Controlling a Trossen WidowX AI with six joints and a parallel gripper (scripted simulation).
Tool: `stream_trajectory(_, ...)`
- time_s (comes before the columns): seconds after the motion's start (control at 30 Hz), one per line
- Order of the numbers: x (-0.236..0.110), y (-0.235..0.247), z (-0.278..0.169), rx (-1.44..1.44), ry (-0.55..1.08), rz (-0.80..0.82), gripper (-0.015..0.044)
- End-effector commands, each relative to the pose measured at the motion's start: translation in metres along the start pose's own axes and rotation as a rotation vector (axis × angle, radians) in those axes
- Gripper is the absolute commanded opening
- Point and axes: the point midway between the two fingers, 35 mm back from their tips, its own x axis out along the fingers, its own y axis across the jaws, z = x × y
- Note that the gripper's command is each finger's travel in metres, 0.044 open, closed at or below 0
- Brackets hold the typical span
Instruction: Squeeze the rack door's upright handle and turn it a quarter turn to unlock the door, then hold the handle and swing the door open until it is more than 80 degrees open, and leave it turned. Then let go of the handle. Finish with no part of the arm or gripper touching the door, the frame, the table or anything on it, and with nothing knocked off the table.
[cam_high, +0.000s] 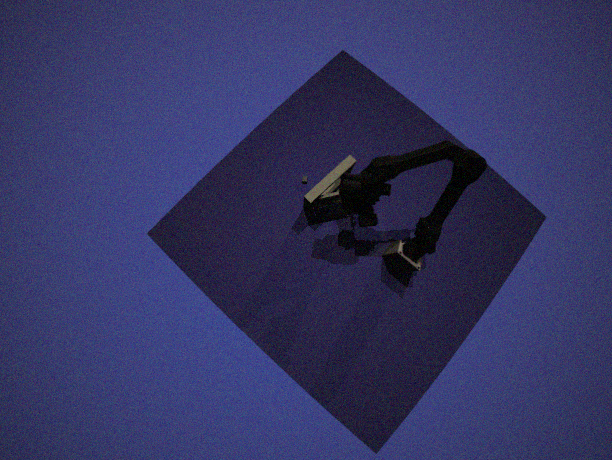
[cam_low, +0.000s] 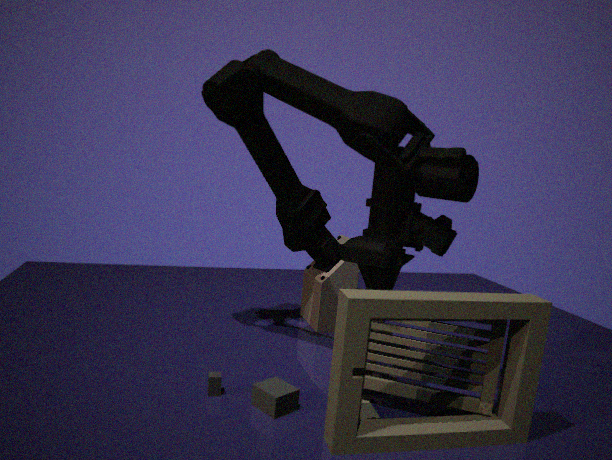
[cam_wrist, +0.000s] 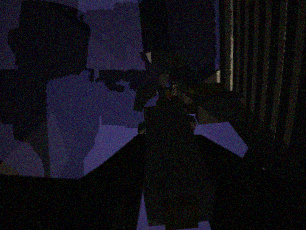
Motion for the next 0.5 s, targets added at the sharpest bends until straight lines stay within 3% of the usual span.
stream_trajectory(0.0, 0.0, 0.006, 0.002, 0.077, -0.005, -0.005, 0.0013)
stream_trajectory(0.47, 0.0, 0.037, 0.012, 0.27, -0.007, -0.003, 0.0013)
